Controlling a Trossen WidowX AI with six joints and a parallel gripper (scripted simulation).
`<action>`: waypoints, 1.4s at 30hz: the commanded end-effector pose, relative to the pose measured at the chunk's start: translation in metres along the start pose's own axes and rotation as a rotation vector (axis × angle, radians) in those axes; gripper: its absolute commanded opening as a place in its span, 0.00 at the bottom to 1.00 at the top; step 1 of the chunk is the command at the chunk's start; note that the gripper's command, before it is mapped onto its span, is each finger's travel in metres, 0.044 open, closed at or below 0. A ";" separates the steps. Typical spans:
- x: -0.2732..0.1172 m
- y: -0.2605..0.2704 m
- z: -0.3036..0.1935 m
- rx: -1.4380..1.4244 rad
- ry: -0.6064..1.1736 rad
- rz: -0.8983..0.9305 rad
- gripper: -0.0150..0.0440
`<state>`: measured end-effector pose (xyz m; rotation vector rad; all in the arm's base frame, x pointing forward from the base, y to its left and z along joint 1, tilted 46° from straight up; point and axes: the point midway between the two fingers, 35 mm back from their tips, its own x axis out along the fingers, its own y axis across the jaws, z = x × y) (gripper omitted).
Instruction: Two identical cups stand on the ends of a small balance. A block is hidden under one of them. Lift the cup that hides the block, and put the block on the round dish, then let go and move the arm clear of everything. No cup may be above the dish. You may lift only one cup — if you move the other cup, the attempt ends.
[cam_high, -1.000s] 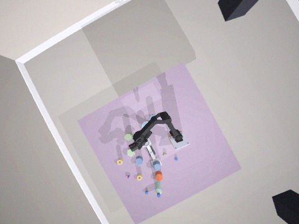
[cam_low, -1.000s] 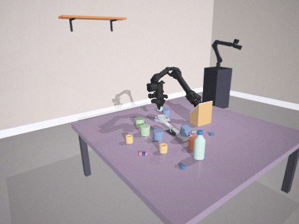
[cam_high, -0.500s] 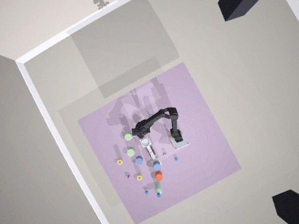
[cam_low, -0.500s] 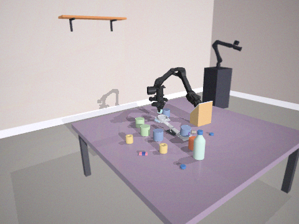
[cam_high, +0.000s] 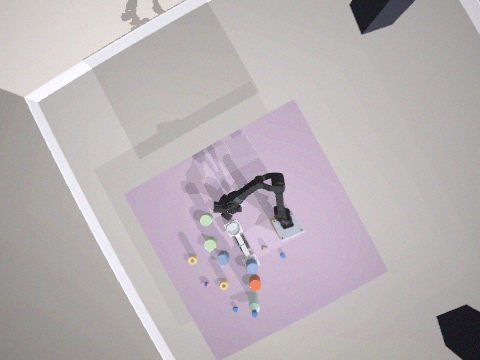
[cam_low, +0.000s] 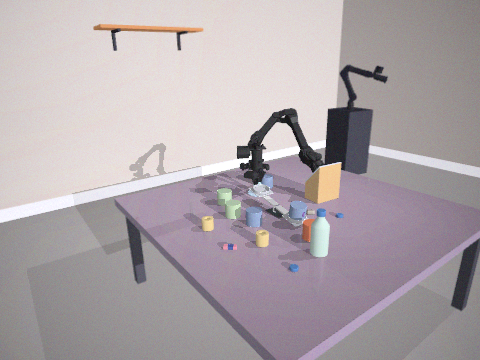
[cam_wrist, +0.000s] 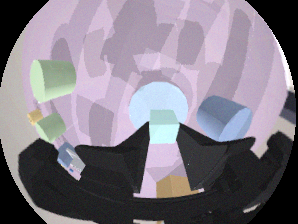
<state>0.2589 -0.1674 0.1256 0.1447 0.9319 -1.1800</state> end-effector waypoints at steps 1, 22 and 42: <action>0.006 0.001 0.000 -0.005 -0.003 0.006 0.25; 0.022 0.000 0.001 0.000 -0.005 0.002 0.48; -0.023 0.003 0.001 0.006 -0.002 0.015 1.00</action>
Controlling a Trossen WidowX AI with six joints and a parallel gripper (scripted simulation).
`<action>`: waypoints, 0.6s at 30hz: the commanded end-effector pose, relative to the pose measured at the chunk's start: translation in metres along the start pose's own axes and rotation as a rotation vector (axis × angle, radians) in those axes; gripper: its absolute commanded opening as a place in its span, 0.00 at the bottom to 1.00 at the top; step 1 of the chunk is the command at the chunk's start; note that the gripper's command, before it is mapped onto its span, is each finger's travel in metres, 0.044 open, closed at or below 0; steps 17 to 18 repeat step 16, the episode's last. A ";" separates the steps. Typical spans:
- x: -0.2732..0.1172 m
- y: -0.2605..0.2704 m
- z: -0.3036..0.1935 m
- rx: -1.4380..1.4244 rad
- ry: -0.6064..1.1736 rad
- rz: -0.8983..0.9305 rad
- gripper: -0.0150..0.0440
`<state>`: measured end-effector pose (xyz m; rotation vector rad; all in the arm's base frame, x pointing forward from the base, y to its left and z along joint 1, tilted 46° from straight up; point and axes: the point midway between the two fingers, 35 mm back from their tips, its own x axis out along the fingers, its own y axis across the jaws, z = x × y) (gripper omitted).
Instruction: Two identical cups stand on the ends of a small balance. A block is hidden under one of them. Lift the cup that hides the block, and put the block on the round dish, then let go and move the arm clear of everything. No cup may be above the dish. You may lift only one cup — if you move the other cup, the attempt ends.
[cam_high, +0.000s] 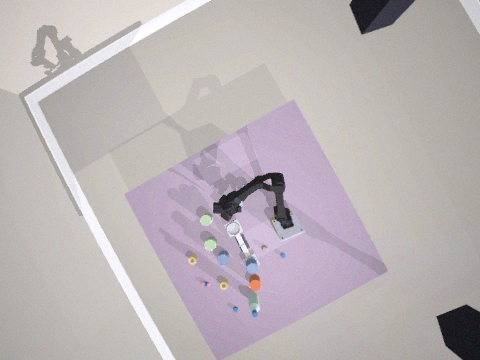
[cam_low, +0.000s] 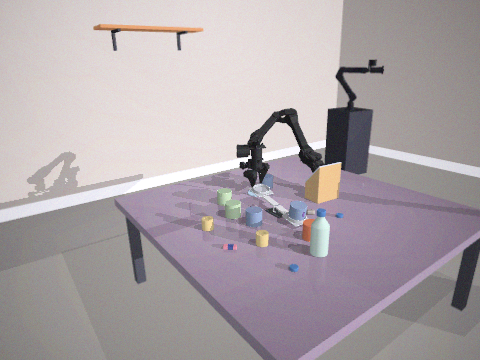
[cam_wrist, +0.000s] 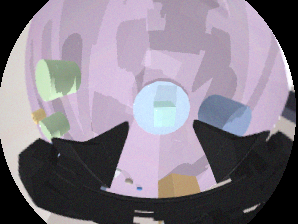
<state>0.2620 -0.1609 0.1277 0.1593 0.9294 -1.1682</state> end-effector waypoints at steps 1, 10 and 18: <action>-0.023 -0.002 0.001 -0.005 -0.006 -0.005 1.00; -0.062 -0.004 -0.001 -0.014 -0.005 -0.006 1.00; -0.064 -0.005 -0.001 -0.014 -0.005 -0.006 1.00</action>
